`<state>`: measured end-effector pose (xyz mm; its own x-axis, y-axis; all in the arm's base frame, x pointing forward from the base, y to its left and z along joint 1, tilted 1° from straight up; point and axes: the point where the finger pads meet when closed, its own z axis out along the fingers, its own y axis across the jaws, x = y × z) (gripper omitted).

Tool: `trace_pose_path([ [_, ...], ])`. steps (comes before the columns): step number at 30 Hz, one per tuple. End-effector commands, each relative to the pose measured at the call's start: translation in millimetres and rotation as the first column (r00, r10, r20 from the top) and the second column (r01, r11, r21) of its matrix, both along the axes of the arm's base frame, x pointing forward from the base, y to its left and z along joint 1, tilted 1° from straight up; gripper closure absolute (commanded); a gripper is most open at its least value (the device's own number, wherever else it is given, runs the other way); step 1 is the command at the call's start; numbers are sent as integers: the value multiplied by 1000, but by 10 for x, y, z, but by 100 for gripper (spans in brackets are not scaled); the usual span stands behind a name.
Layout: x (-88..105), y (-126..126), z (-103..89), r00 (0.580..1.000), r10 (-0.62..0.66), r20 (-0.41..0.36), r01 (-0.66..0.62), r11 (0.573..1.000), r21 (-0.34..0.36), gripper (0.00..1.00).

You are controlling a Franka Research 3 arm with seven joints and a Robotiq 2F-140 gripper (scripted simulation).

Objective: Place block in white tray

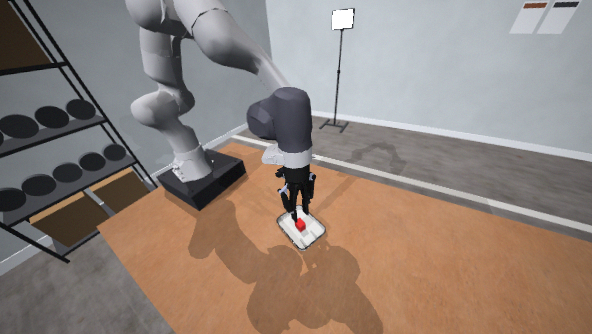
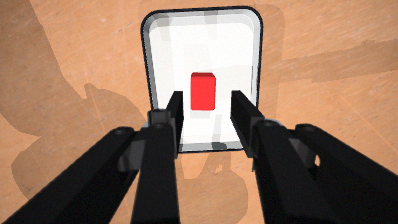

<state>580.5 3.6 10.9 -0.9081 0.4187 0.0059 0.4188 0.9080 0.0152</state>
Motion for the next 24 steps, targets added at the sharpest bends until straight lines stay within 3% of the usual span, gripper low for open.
trace_pose_path([
  [1,-32,3,-1,1000,-6,-9,6,1000,-2,64],
  [20,-34,3,-1,1000,-6,-9,6,1000,-2,64],
  [24,-206,4,-3,1000,-5,-9,5,1000,-1,64],
])
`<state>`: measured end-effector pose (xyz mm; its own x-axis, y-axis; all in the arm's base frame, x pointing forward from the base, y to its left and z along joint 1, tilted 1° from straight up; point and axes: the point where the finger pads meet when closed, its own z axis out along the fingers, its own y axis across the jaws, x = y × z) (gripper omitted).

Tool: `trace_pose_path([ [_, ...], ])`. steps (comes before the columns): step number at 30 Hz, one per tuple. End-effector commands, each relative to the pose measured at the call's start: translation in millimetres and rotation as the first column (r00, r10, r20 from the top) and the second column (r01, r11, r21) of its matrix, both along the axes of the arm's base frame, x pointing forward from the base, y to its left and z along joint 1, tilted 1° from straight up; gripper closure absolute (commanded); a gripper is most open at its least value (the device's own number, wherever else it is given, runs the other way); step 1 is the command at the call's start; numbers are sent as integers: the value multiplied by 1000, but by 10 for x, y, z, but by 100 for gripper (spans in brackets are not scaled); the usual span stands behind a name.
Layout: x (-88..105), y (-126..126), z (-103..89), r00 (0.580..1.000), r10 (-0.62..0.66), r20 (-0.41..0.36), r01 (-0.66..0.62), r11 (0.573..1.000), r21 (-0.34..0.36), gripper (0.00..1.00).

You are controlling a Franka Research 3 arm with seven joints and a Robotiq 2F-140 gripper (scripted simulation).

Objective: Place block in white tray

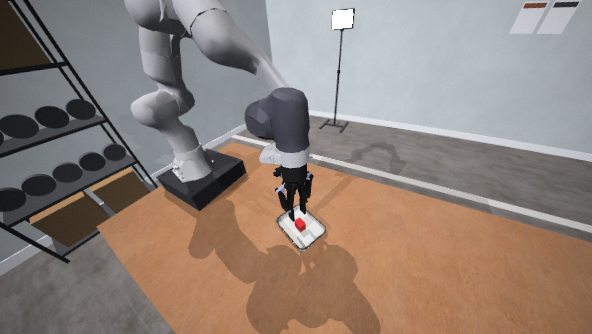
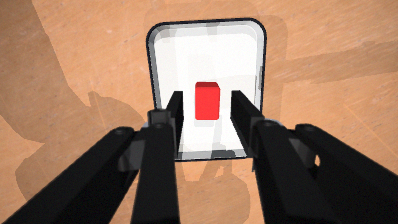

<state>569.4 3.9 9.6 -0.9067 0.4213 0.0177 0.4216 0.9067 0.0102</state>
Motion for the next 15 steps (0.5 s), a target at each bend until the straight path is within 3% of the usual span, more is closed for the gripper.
trace_pose_path([
  [1,-200,3,7,1000,-2,3,2,1000,-1,64],
  [4,-662,8,1,1000,0,3,0,1000,1,64],
  [7,-1256,-13,17,1000,-3,4,3,1000,-3,64],
  [9,-1256,-13,17,1000,-3,4,3,1000,-3,64],
  [12,-1824,-16,19,1000,-3,4,3,1000,-2,64],
  [15,-2204,-26,23,1000,-4,3,4,1000,-3,64],
])
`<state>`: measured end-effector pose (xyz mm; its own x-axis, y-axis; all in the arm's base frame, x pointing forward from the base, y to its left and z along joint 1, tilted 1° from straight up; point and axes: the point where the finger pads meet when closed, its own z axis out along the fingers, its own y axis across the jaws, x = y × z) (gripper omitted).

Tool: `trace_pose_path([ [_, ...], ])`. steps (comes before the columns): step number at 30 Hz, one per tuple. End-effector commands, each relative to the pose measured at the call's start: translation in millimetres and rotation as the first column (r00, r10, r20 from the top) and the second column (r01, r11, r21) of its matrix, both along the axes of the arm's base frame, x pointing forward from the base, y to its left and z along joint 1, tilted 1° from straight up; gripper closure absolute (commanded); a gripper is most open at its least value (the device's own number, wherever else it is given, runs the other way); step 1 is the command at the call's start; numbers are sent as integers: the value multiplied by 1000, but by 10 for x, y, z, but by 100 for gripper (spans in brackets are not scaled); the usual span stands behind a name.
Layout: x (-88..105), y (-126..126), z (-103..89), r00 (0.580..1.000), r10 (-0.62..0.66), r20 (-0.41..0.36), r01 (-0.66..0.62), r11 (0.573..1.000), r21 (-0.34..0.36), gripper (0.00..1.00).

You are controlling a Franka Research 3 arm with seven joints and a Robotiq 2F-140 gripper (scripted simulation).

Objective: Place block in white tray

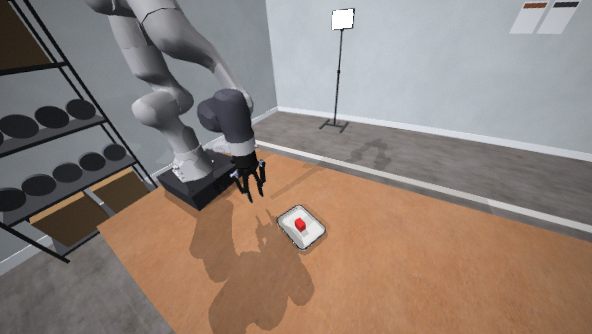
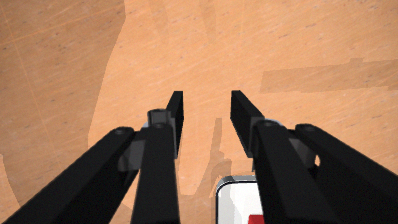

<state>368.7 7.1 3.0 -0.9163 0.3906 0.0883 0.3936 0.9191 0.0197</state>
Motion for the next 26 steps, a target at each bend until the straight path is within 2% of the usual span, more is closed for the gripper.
trace_pose_path([
  [1,-262,-55,88,997,-34,65,36,999,-39,64],
  [4,-315,-51,87,997,-33,65,36,999,-39,64],
  [26,-315,-51,87,997,-33,65,36,999,-39,64],
])
